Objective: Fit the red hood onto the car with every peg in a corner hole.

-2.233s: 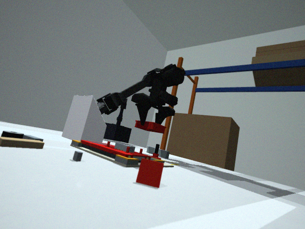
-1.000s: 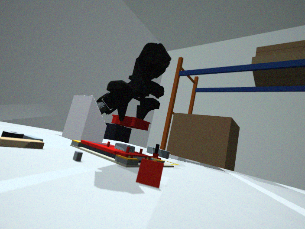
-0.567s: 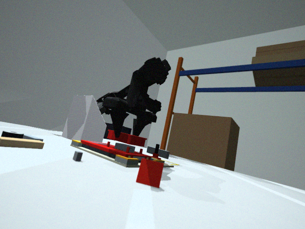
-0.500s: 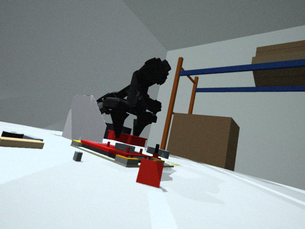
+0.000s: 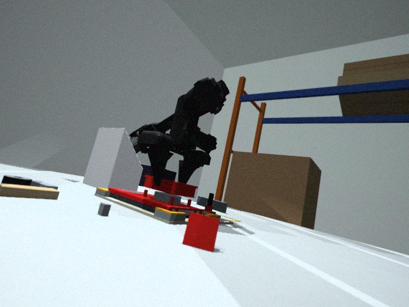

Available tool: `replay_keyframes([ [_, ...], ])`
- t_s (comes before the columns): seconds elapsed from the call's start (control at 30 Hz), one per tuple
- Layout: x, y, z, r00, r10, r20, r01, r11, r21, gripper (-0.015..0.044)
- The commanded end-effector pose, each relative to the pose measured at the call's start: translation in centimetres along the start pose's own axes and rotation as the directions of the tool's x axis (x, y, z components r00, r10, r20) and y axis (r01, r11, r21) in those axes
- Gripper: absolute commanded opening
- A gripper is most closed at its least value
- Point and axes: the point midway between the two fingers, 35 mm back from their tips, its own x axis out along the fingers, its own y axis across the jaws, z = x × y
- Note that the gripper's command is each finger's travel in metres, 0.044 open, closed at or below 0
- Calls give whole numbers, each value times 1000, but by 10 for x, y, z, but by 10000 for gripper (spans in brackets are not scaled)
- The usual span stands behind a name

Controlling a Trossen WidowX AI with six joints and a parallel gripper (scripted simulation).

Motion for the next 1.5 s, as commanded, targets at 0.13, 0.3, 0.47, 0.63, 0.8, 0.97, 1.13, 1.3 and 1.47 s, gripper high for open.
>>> replay_keyframes([
  [0.13,4,0,0,1000,3,3,-3,1000,8,0],
  [0.3,6,0,0,1000,3,3,-3,1000,8,0],
  [0.47,8,0,0,1000,3,3,-3,1000,8,0],
  [0.63,11,0,0,1000,3,3,-3,1000,8,0],
  [0.8,13,0,0,1000,3,3,-3,1000,8,0],
  [0.97,15,0,0,1000,3,3,-3,1000,8,0],
  [1.13,17,0,0,1000,3,3,-3,1000,8,0],
  [1.3,16,0,0,1000,1,0,-1,1000,1,0],
  [1.47,17,1,0,1000,1,-1,-1,1000,0,105],
])
